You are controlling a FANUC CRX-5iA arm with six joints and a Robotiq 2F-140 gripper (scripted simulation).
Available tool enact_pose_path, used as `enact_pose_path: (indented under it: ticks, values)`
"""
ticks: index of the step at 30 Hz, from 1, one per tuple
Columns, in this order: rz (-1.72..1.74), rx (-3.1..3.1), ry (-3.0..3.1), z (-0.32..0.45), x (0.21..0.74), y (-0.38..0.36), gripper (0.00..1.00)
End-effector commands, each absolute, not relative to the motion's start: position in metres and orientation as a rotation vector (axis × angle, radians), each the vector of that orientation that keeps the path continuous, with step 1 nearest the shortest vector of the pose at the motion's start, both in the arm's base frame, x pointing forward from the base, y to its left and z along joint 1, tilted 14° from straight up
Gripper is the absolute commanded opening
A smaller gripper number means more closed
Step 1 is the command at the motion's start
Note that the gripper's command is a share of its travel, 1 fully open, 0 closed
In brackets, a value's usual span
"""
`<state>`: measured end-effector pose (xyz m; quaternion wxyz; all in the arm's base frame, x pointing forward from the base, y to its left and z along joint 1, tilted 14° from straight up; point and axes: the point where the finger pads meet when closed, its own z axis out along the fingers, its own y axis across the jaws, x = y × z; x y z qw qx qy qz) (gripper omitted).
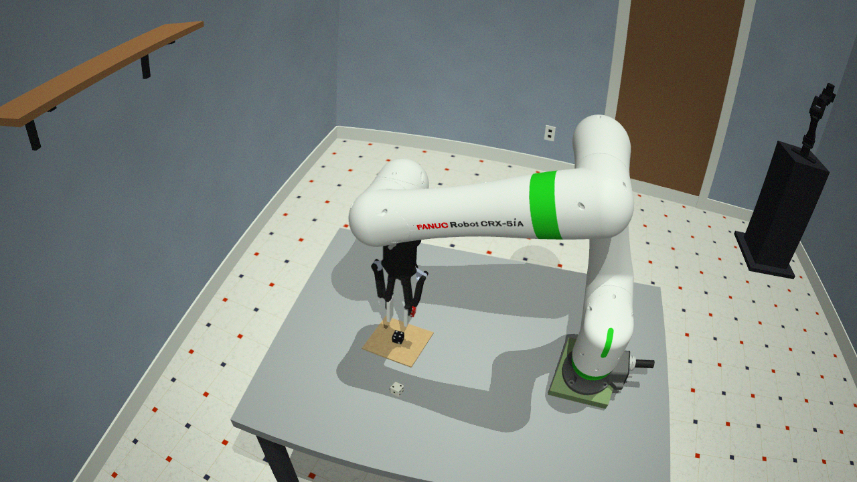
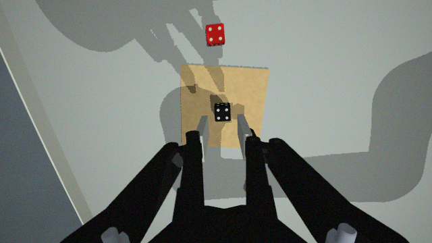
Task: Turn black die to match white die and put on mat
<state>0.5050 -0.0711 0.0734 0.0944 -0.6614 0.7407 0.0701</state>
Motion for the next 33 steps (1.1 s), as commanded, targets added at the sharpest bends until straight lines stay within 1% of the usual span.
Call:
enact_pose_path:
  ticks: [1, 10, 18, 27, 33]
  values:
    - [0.208, -1.961, 2.197, 0.08, 0.505, -0.073, 0.25]
    - [0.184, -1.98, 2.222, 0.079, 0.503, -0.073, 0.25]
    - [-0.046, -2.091, 2.349, 0.081, 0.505, -0.069, 0.25]
    - [-0.081, -2.11, 2.373, 0.08, 0.504, -0.065, 0.25]
    - [-0.283, -2.191, 2.47, 0.079, 0.504, -0.062, 0.25]
